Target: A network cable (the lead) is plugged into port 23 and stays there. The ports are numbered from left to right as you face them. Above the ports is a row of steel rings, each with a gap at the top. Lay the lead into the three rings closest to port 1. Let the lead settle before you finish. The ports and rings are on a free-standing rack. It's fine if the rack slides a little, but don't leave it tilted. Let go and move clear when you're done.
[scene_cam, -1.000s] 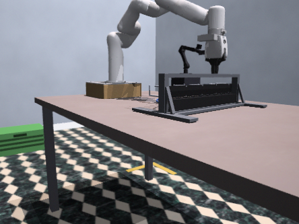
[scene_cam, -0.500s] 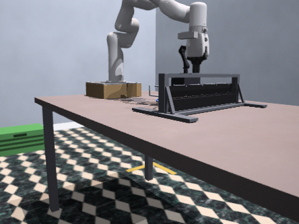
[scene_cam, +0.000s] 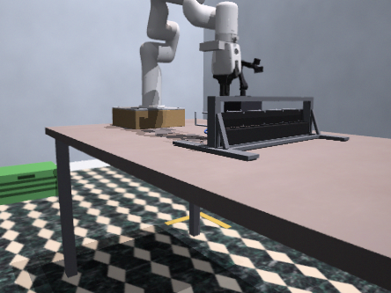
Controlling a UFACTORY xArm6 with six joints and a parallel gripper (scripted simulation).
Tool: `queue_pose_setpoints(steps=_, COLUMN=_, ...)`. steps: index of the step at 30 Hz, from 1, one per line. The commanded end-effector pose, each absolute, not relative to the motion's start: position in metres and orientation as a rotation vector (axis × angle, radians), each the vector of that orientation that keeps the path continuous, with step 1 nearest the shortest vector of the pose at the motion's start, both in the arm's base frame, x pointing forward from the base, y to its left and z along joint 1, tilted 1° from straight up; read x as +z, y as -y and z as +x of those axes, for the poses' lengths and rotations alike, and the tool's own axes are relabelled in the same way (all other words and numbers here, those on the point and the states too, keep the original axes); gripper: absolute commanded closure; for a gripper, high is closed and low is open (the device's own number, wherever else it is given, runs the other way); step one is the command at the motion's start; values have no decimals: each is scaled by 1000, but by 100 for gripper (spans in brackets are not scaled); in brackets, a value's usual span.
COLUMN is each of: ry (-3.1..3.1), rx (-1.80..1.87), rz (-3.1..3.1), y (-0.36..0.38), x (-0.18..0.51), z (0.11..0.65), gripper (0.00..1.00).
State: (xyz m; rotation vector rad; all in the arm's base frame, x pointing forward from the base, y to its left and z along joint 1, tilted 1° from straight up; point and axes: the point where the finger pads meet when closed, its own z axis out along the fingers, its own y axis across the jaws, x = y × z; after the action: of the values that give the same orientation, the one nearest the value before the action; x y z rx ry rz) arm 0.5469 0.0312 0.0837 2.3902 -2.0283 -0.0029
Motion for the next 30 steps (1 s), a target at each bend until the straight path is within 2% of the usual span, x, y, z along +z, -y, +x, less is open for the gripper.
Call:
queue_pose_setpoints(steps=1, ry=2032, rx=12, rz=2405, y=-13, x=86, z=536, gripper=100)
queue_pose_setpoints(steps=2, ry=2032, rx=12, rz=2405, y=-13, x=86, z=536, gripper=100)
queue_pose_setpoints(steps=3, ry=2032, rx=12, rz=2405, y=-13, x=86, z=536, gripper=67)
queue_pose_setpoints(steps=30, ry=2032, rx=12, rz=2405, y=-13, x=86, z=536, gripper=67)
